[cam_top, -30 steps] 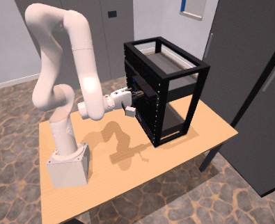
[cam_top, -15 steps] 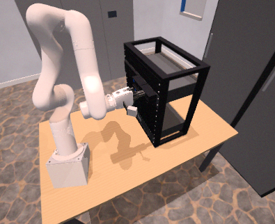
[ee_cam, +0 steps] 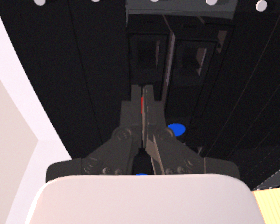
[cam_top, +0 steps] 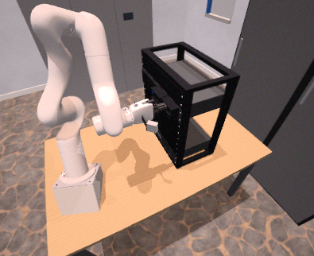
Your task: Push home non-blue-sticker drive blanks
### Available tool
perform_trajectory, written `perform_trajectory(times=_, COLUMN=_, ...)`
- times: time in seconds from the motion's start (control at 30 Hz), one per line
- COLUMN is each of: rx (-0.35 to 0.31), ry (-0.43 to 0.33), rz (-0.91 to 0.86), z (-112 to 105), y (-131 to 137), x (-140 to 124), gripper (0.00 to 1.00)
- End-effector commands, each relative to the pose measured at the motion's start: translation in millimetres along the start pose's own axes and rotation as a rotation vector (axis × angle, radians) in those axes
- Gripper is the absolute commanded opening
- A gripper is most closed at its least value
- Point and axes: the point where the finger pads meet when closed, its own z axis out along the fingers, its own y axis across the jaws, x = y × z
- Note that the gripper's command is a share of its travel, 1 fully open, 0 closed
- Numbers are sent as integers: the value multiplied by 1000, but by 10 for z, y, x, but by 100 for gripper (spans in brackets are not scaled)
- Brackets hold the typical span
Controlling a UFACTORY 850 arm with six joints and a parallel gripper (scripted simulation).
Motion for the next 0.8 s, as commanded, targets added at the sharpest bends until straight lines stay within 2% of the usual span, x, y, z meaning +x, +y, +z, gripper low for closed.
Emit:
perform_trajectory(times=0.0, rx=1, ry=0, rz=-1, z=54, y=-7, x=2, gripper=0)
perform_trajectory(times=0.4, rx=1, ry=0, rz=-1, z=63, y=-7, x=2, gripper=0)
perform_trajectory(times=0.77, rx=1, ry=0, rz=-1, z=159, y=-8, x=2, gripper=0)
